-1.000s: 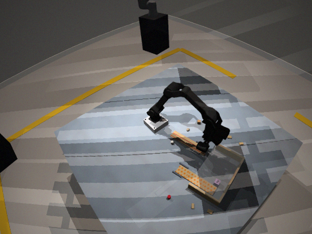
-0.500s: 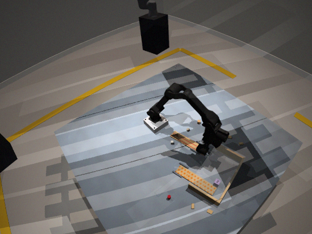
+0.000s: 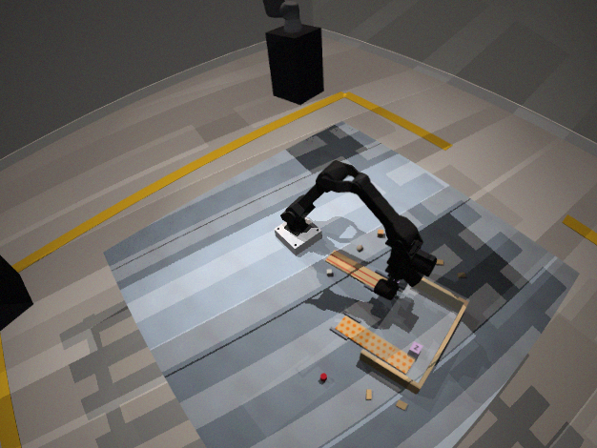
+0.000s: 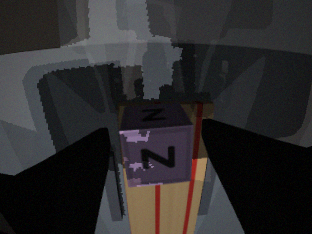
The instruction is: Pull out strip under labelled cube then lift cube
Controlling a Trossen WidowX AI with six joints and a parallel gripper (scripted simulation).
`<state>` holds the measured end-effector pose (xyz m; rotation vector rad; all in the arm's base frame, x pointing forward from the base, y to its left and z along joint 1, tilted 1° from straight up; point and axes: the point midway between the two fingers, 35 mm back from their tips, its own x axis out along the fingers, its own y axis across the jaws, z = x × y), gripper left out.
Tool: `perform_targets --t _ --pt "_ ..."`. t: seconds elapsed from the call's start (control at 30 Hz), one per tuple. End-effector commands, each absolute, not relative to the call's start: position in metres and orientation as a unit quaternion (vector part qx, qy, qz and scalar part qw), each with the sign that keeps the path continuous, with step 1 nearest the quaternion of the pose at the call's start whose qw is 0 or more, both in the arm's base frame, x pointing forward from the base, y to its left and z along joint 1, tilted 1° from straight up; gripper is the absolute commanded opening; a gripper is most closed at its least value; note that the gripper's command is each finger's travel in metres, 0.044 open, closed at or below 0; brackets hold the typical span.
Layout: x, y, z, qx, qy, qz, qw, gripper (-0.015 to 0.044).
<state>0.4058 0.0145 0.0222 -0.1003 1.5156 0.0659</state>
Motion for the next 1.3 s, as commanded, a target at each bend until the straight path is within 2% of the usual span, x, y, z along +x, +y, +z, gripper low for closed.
perform_targets --t 0.0,0.07,0.2,0.43,0.57,1.07,1.27 --pt "0.404 0.015 0.019 -0.042 0.69 0.029 0.722 0.025" --pt "0.404 0.015 0.019 -0.042 0.69 0.029 0.722 0.025" --pt "0.405 0.014 0.021 -0.045 0.688 0.03 0.724 0.0145" --pt "0.405 0.014 0.021 -0.045 0.688 0.03 0.724 0.0098" --pt "0.403 0.014 0.023 -0.045 0.688 0.03 0.724 0.0" --pt "0.346 0.013 0.059 -0.042 0.691 0.03 0.721 0.0" --pt "0.343 0.013 0.06 -0.042 0.692 0.03 0.72 0.0"
